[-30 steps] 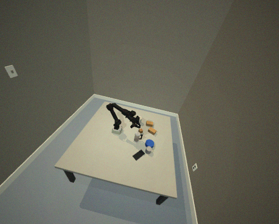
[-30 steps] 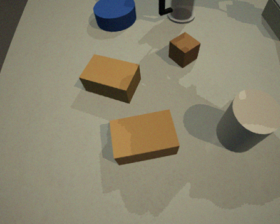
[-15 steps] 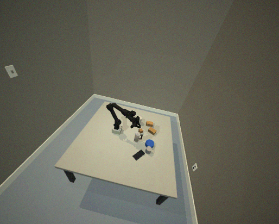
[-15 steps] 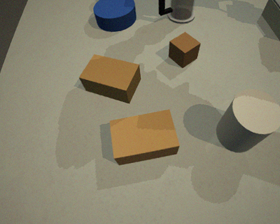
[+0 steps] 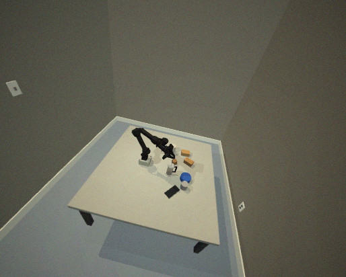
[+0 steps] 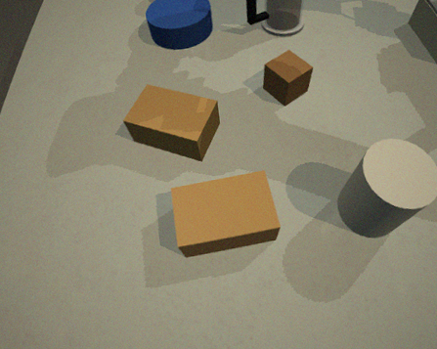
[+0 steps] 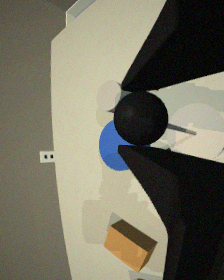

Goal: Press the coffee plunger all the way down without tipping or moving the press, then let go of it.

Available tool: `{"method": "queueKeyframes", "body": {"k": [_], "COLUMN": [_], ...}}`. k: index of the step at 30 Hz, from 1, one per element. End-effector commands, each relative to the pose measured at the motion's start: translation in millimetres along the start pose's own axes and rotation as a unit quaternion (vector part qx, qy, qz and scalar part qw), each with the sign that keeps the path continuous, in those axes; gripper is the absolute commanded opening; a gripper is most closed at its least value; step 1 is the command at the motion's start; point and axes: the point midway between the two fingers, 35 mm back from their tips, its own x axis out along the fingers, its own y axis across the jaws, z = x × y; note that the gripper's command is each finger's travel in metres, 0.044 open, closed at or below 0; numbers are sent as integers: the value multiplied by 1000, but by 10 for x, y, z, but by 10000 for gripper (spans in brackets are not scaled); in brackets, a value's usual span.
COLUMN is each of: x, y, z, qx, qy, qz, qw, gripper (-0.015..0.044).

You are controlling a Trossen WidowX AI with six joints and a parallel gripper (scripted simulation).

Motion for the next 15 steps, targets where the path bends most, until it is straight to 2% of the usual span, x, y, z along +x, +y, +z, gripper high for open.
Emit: {"method": "queueKeyframes", "body": {"k": [1, 15], "x": [105, 242], "y": [-9, -7], "z": [-244, -433], "qx": [4, 4], "qy": [29, 29], "qz": [-1, -1], "qw": [1000, 1000], "gripper": [123, 123]}}
